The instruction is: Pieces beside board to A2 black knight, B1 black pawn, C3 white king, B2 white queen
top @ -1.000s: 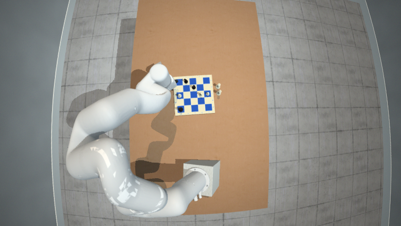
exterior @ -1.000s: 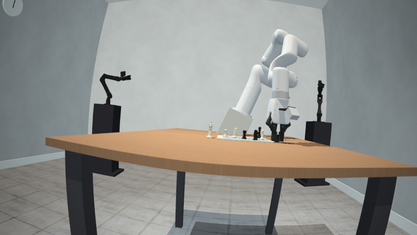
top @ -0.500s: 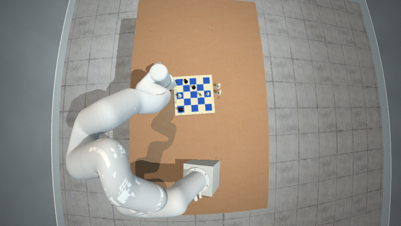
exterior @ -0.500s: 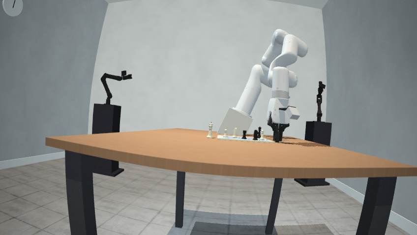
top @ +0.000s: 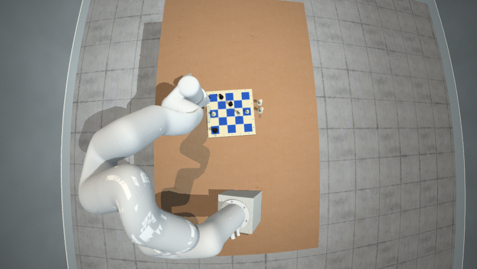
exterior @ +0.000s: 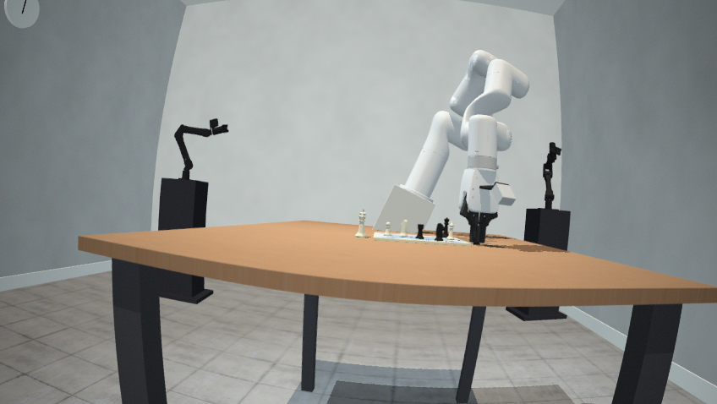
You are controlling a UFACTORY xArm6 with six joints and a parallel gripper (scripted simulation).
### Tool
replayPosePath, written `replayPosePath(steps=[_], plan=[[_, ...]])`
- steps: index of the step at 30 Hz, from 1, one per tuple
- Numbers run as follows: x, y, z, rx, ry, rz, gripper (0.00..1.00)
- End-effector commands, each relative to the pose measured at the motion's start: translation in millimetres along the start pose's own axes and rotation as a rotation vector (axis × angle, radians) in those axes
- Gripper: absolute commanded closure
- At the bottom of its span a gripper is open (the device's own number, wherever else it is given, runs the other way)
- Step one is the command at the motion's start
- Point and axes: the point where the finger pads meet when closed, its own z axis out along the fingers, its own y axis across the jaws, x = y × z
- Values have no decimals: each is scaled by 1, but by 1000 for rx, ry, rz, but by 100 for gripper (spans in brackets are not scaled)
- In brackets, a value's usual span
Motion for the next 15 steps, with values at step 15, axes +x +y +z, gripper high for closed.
replayPosePath(steps=[15], plan=[[0, 0, -26, 0, 0, 0, 100]])
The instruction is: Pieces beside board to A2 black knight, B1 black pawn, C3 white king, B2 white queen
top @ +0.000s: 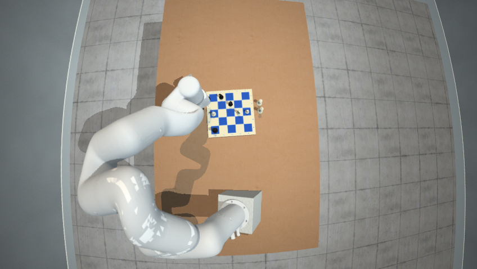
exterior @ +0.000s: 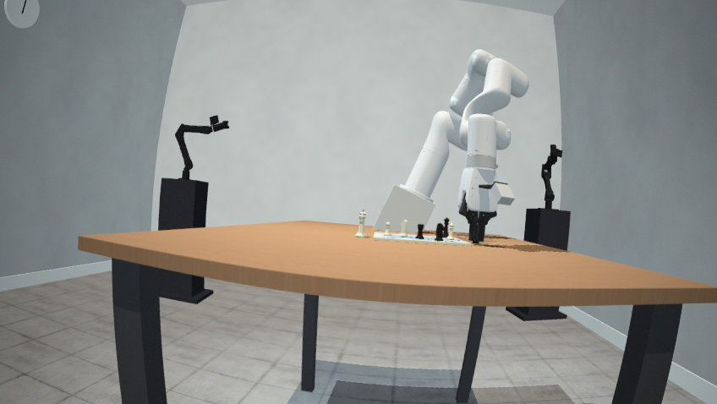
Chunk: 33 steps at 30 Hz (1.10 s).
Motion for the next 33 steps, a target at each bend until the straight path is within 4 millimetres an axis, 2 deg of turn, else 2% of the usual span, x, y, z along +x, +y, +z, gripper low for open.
replayPosePath(steps=[1, 6, 8, 13, 26, 28, 31, 33], plan=[[6, 1, -30, -5, 14, -2, 100], [5, 1, -68, -5, 14, -2, 100], [5, 1, -68, -5, 14, -2, 100], [5, 1, -94, -5, 14, -2, 100], [5, 2, -98, -5, 14, 3, 100], [0, 13, -99, -5, 14, 90, 100], [-17, 47, -102, -3, 15, 313, 100], [-21, 54, -103, -2, 16, 385, 100]])
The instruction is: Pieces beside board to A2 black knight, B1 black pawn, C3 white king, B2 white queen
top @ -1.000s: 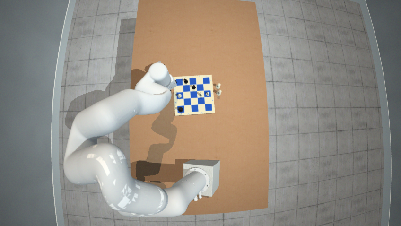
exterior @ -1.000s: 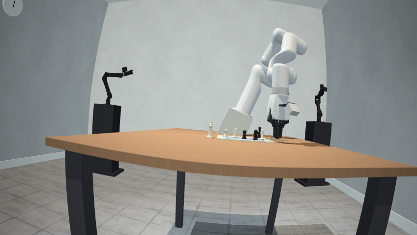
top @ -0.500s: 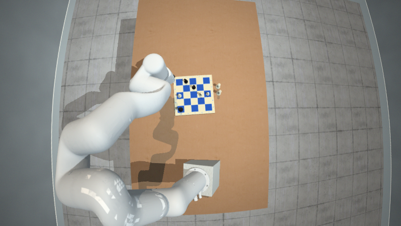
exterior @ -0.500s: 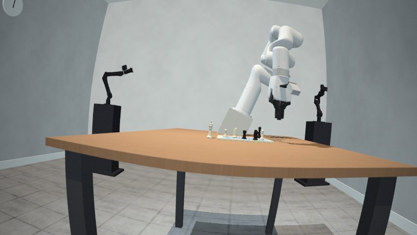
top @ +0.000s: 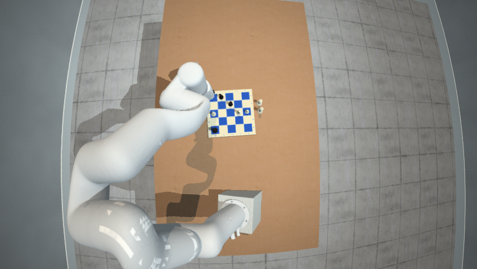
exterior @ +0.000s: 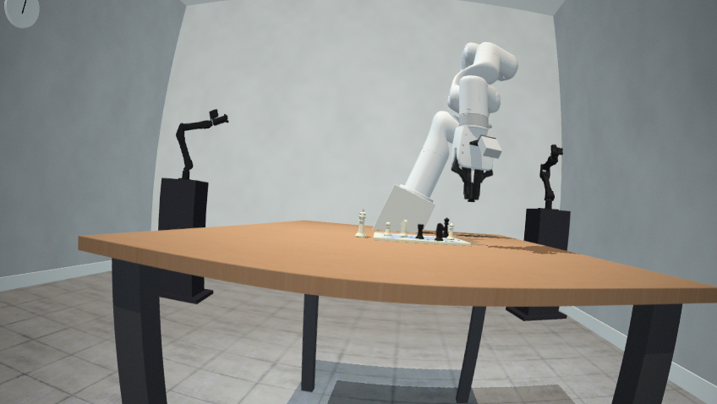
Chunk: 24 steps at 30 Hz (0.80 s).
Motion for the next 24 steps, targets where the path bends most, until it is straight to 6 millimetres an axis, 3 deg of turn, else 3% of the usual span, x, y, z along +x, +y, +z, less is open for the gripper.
replayPosePath(steps=[1, 17, 24], plan=[[-11, 38, -6, -5, -1, 278, 100], [-11, 39, -4, -5, -1, 283, 100], [-11, 39, 12, -5, -1, 284, 100]])
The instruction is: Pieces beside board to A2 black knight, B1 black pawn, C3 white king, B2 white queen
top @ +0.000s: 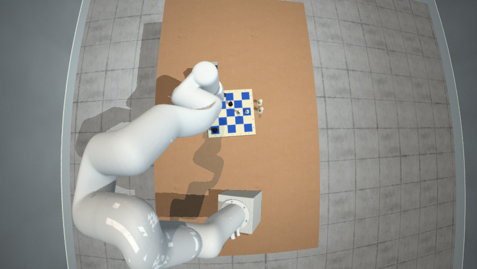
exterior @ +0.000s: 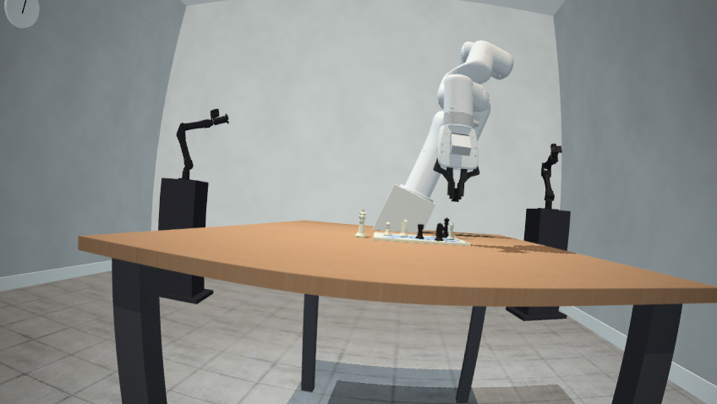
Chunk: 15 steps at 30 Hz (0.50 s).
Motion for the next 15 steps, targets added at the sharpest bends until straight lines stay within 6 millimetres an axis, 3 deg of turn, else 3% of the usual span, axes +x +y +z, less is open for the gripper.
replayPosePath(steps=[1, 15], plan=[[1, 0, 10, 0, 3, 0, 100], [2, 0, 69, 0, 3, 0, 100]])
